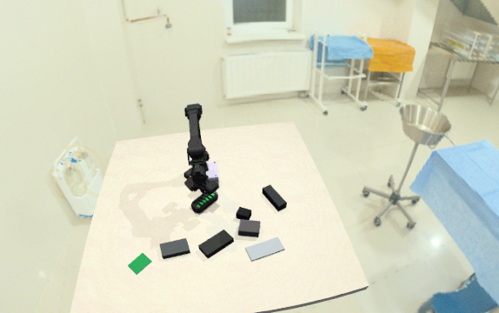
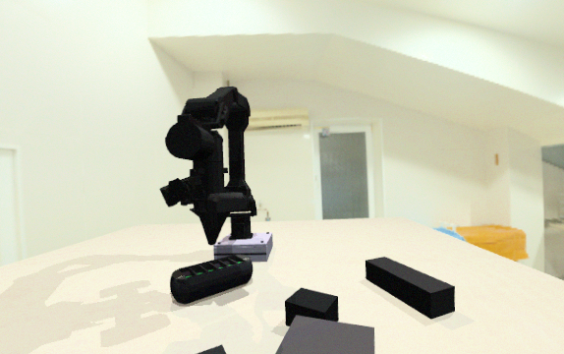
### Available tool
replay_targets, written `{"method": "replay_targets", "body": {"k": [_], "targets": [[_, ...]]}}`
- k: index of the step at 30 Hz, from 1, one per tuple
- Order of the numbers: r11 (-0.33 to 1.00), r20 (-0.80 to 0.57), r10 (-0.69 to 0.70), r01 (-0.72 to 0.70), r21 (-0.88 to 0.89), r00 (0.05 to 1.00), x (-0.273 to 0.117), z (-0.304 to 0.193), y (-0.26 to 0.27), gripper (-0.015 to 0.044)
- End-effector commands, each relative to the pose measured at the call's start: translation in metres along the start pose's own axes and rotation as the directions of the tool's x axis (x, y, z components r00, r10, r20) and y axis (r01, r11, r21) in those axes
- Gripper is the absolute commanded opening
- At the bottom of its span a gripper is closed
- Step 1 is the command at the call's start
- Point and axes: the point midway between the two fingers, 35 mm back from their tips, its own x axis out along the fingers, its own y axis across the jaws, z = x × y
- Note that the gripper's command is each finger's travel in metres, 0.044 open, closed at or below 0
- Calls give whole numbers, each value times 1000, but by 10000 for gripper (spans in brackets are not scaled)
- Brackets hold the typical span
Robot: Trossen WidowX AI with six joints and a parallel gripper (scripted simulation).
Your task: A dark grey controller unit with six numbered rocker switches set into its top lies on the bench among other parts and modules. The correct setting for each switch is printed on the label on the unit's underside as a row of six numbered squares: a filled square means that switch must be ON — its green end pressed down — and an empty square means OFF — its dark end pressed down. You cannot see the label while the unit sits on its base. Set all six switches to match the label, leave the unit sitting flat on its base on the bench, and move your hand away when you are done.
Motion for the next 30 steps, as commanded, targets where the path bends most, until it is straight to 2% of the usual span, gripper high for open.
{"method": "replay_targets", "body": {"k": [1,14,21,30], "targets": [[1000,-7,-3,3,6,1000,1,-2,-1,0],[1000,-7,-3,3,6,1000,2,-2,-2,0],[1000,-6,-8,8,6,1000,30,-2,-45,0],[1000,-6,-8,8,6,1000,30,-2,-47,0]]}}
